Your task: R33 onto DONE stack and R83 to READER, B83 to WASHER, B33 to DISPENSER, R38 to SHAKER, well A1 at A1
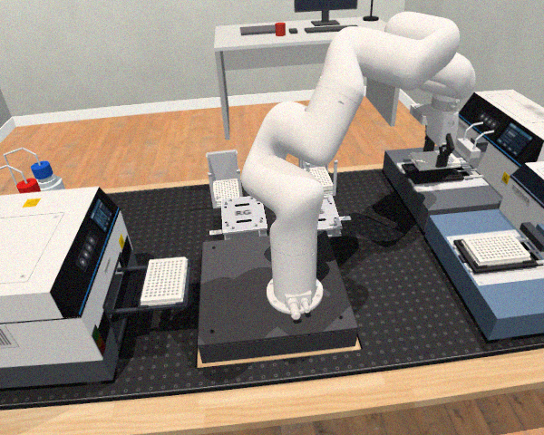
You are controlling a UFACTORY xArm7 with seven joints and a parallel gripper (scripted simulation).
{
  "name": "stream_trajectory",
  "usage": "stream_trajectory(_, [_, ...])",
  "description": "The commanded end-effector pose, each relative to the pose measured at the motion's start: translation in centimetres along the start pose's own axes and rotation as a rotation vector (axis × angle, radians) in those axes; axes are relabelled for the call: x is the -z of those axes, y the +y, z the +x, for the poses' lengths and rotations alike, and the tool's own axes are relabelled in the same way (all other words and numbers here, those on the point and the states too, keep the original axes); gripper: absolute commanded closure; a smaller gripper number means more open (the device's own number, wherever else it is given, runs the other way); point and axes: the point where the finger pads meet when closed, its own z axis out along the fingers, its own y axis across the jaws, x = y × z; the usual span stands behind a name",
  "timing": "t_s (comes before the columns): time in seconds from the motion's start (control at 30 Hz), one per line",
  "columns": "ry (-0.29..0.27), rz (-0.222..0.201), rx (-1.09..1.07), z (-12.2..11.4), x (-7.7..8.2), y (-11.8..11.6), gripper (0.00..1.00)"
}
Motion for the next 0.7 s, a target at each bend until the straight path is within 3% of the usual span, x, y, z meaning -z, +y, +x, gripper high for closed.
stream_trajectory(0.0, [-0.004, -0.003, 0.0, -0.12, 0.21, 0.09, 1.0])
stream_trajectory(0.67, [-0.004, -0.003, 0.0, -0.12, -0.43, 0.09, 1.0])
